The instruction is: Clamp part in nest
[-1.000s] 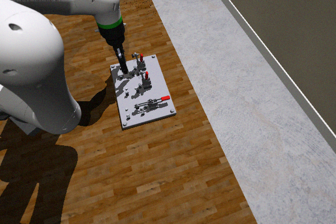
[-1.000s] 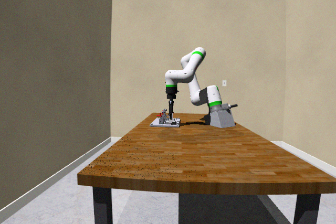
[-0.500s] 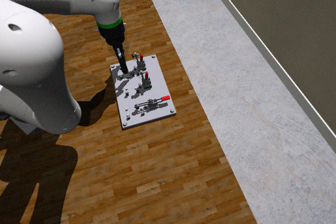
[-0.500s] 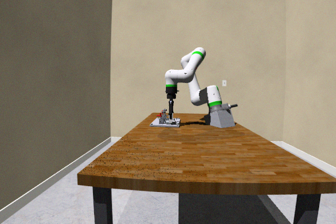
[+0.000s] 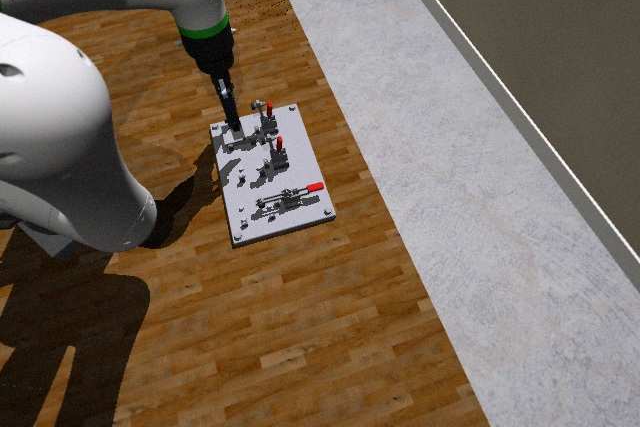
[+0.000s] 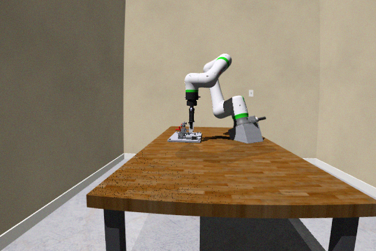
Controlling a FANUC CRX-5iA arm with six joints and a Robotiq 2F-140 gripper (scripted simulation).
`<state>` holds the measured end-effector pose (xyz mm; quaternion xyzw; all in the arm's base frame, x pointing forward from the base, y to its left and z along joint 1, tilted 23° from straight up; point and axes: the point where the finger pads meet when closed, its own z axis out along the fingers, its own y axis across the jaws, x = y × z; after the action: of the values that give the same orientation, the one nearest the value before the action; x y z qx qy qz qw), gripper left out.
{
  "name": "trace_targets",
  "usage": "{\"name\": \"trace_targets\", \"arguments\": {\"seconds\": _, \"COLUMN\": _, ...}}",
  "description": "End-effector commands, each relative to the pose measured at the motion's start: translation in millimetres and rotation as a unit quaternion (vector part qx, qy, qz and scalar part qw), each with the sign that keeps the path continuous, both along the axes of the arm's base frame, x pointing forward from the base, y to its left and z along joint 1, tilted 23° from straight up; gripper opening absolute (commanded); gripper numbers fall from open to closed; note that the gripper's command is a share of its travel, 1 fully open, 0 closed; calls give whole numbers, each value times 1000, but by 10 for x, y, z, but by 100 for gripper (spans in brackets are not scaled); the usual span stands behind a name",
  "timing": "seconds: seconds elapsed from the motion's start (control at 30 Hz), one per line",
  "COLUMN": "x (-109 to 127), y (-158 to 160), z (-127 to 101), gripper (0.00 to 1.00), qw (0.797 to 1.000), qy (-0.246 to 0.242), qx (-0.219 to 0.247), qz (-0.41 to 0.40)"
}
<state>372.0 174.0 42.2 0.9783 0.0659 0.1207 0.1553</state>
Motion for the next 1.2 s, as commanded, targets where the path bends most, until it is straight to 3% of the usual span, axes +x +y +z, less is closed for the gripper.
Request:
{"name": "trace_targets", "arguments": {"seconds": 0.0, "x": -26, "y": 30, "z": 94, "gripper": 58, "qw": 1000, "qy": 0, "qx": 0, "qz": 0}}
{"name": "trace_targets", "arguments": {"seconds": 0.23, "x": -57, "y": 65, "z": 208, "gripper": 58, "qw": 1000, "qy": 0, "qx": 0, "qz": 0}}
{"name": "trace_targets", "arguments": {"seconds": 0.8, "x": -59, "y": 67, "z": 212, "gripper": 58, "qw": 1000, "qy": 0, "qx": 0, "qz": 0}}
{"name": "trace_targets", "arguments": {"seconds": 0.83, "x": -59, "y": 67, "z": 213, "gripper": 28, "qw": 1000, "qy": 0, "qx": 0, "qz": 0}}
{"name": "trace_targets", "arguments": {"seconds": 1.03, "x": -74, "y": 84, "z": 268, "gripper": 28, "qw": 1000, "qy": 0, "qx": 0, "qz": 0}}
{"name": "trace_targets", "arguments": {"seconds": 1.17, "x": -126, "y": 142, "z": 453, "gripper": 28, "qw": 1000, "qy": 0, "qx": 0, "qz": 0}}
